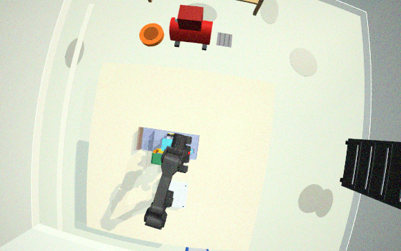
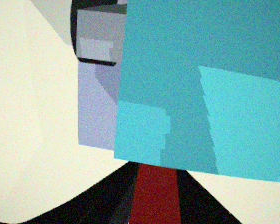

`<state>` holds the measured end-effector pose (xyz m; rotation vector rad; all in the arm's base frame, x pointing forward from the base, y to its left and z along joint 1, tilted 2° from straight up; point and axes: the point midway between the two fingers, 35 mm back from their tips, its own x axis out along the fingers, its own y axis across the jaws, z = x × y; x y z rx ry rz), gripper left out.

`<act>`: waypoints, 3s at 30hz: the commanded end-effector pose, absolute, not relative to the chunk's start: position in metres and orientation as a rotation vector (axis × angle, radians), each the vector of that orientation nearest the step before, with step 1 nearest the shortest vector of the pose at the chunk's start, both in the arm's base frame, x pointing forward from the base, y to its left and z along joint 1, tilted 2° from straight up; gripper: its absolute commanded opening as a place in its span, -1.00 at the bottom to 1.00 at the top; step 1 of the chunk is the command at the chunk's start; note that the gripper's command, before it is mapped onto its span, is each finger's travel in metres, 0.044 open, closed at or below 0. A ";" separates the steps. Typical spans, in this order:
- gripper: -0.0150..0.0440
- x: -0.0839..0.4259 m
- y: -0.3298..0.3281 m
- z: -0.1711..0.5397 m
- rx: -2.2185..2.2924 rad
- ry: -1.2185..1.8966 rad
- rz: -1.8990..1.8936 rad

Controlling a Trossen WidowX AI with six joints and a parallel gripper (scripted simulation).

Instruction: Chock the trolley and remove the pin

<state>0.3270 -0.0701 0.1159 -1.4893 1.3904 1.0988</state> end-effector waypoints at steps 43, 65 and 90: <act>-0.49 0.329 -0.068 0.150 -1.491 1.392 1.091; -0.49 0.327 -0.097 0.155 -1.492 1.394 1.089; -0.49 0.248 -0.104 0.152 -1.491 1.398 1.094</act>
